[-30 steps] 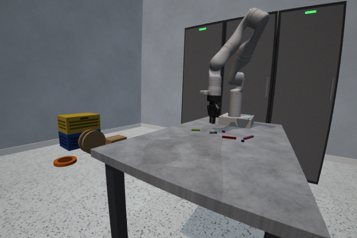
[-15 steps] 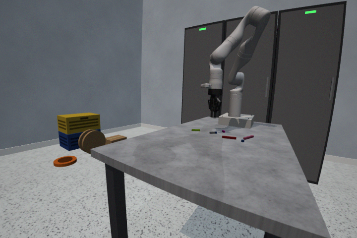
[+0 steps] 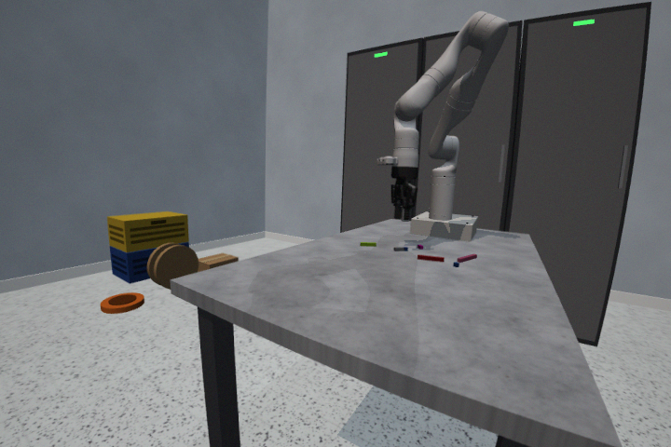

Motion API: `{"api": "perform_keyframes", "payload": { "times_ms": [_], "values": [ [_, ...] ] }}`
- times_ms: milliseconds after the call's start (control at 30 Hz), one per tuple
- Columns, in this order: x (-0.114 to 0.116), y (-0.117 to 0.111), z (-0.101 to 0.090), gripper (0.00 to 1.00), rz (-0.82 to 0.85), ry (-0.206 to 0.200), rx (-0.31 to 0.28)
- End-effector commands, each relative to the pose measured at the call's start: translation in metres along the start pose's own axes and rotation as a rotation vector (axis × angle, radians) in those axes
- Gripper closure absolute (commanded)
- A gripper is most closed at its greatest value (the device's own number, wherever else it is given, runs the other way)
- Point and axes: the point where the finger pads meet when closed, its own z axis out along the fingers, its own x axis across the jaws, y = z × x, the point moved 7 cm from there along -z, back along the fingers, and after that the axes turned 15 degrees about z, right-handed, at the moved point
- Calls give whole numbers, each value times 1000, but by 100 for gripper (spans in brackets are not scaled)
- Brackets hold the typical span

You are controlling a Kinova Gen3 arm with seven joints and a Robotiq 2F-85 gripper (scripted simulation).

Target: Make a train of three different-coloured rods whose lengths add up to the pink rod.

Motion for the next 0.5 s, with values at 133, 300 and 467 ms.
{"api": "perform_keyframes", "payload": {
  "times_ms": [133, 300, 467],
  "values": [
    [1, -2, 0, 0, 3, -1, 0],
    [20, -47, 10, 0, 57, -1, 1],
    [34, -71, 16, 0, 88, -1, 0]
  ]
}}
